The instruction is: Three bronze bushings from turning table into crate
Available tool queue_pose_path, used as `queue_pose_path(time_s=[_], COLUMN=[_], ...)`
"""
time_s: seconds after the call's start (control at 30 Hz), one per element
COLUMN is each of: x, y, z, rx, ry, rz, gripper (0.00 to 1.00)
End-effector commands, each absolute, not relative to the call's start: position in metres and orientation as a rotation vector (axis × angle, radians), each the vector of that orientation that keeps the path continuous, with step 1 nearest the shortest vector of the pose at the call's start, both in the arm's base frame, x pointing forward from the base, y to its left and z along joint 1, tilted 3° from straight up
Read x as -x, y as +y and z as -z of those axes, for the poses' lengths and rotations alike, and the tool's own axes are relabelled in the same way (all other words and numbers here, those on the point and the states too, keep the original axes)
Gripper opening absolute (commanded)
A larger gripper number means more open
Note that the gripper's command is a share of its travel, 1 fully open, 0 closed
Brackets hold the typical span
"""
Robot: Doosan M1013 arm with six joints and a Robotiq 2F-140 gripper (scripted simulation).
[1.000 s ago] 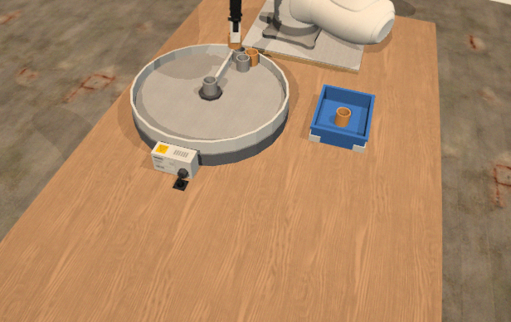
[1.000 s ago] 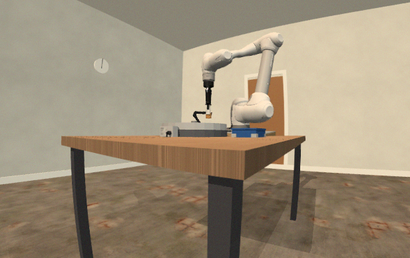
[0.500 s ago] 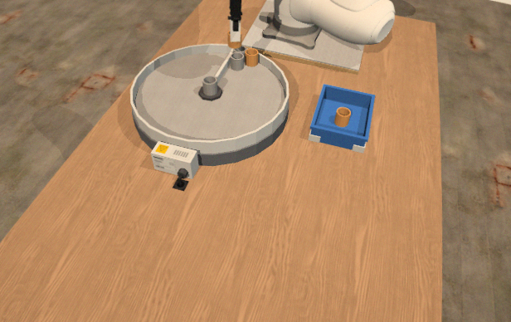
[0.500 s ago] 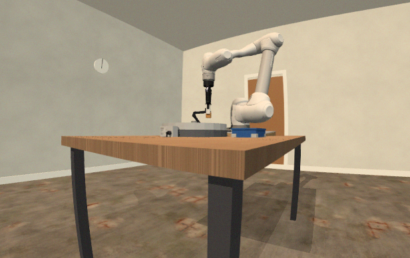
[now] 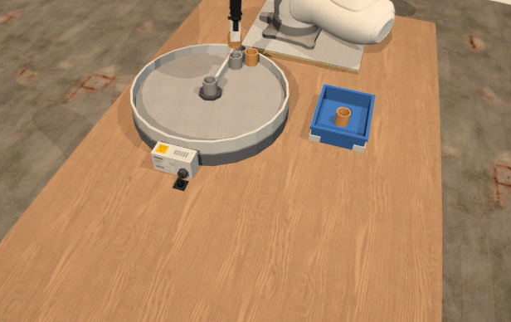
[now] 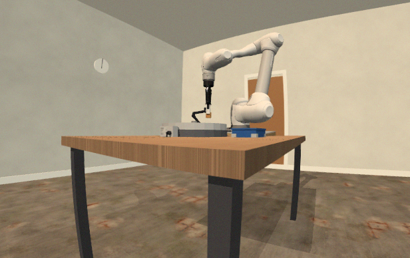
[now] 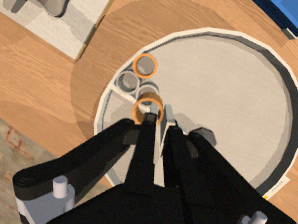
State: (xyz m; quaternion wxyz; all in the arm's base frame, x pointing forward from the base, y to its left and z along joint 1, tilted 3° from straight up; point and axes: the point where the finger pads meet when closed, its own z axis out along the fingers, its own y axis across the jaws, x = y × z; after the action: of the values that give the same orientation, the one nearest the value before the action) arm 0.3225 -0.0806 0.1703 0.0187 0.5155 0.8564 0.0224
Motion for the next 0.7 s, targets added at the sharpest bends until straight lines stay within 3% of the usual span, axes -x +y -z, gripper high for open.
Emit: queue_pose_path(time_s=[0.0,0.67], x=[-0.323,-0.323], y=[-0.081,-0.067], z=[-0.170,-0.171], rx=[-1.600,-1.579], ry=[2.659,2.671], rz=[-0.070,-0.069], gripper=[0.00,0.00])
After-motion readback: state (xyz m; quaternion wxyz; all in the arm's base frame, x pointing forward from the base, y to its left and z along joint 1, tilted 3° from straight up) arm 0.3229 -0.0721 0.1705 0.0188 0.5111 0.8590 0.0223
